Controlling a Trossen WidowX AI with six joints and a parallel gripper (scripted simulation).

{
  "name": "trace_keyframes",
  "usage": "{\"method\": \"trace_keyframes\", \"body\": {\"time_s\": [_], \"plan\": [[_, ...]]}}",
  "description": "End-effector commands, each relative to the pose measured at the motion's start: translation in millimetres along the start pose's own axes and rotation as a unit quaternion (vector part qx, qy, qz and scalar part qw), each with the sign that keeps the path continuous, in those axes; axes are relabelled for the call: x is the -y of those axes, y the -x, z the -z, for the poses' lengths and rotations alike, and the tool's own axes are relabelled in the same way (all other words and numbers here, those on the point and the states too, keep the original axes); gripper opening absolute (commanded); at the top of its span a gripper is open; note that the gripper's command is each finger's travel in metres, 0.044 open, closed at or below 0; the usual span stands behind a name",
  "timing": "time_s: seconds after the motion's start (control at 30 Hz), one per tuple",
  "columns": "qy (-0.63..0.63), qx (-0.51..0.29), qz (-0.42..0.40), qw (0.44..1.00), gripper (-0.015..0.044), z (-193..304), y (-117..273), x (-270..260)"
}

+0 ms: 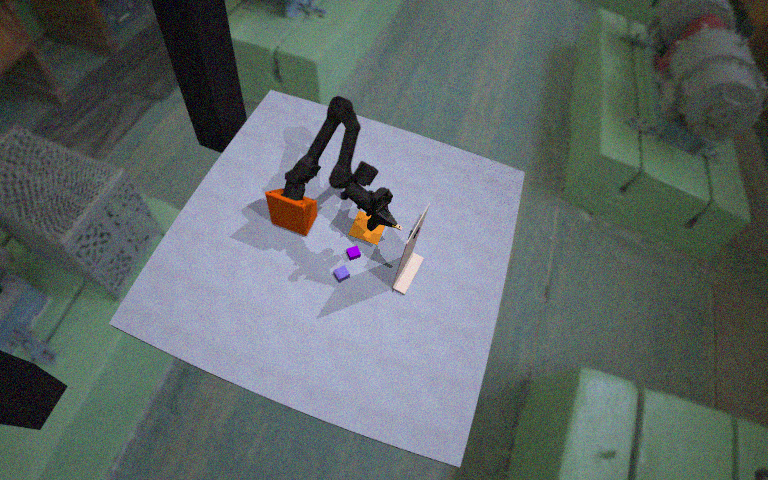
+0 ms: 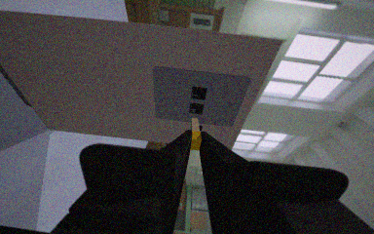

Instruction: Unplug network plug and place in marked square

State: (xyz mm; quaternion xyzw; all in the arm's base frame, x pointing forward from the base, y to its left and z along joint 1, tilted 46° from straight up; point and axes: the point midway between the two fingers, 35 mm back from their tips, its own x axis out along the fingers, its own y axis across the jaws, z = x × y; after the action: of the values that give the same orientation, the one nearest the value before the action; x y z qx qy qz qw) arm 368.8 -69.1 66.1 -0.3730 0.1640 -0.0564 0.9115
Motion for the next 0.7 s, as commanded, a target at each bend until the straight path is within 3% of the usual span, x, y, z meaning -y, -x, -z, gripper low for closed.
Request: {"method": "trace_keyframes", "body": {"time_s": [0.0, 0.67], "plan": [[0.0, 0.0, -0.003, 1.0, 0.0, 1.2, 3.6, -1.2], [0.0, 0.0, -0.003, 1.0, 0.0, 4.0, 14.8, -1.3]]}}
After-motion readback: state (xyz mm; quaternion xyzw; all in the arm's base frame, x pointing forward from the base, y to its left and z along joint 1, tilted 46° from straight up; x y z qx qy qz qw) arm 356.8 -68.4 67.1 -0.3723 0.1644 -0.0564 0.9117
